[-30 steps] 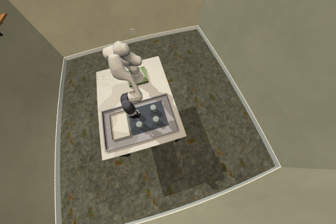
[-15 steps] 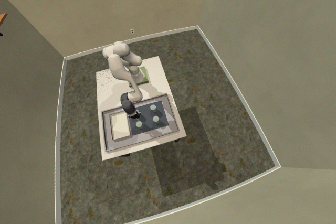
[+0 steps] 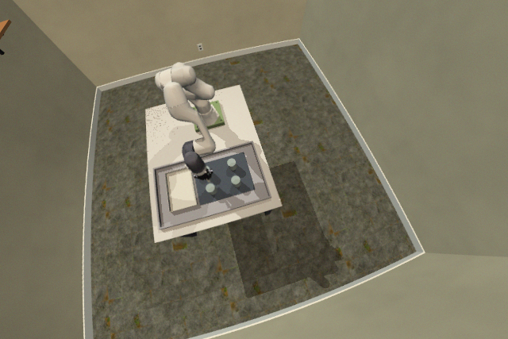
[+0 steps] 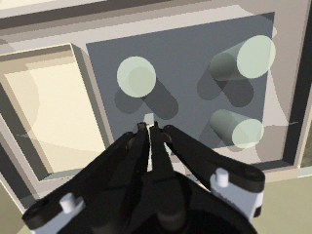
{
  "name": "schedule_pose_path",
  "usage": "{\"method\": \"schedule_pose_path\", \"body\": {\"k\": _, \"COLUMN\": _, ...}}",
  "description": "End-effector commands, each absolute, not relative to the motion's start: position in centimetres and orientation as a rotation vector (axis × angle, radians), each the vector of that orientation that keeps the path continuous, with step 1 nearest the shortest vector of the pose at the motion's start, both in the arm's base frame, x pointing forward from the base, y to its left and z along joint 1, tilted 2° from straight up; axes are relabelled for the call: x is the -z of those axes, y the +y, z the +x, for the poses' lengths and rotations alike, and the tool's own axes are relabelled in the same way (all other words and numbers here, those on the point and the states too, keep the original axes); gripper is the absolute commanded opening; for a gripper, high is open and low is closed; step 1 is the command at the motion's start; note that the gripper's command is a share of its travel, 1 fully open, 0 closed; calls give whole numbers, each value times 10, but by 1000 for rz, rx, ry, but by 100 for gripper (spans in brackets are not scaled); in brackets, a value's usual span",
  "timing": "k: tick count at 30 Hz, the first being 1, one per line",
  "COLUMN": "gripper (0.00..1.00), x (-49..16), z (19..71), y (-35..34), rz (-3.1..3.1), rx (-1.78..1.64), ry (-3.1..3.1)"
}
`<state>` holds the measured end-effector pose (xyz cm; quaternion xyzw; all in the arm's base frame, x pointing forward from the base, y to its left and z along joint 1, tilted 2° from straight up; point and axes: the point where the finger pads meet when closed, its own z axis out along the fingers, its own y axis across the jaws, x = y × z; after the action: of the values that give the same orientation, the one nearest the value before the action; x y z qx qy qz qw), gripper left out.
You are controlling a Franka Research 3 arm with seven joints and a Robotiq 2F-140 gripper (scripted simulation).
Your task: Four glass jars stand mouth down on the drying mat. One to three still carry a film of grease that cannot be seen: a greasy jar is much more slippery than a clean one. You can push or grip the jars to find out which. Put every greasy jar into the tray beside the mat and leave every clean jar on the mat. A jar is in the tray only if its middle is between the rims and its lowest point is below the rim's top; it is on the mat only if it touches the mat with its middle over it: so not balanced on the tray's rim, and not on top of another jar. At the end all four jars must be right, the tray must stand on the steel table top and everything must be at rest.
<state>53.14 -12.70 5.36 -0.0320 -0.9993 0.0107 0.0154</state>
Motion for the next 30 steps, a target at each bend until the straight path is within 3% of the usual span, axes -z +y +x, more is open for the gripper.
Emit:
{"method": "schedule_pose_path", "body": {"k": 1, "gripper": 0, "x": -53, "z": 532, "y": -127, "rz": -103, "rx": -38, "ry": -3109}}
{"method": "schedule_pose_path", "body": {"k": 30, "gripper": 0, "x": -53, "z": 536, "y": -128, "rz": -103, "rx": -38, "ry": -3109}}
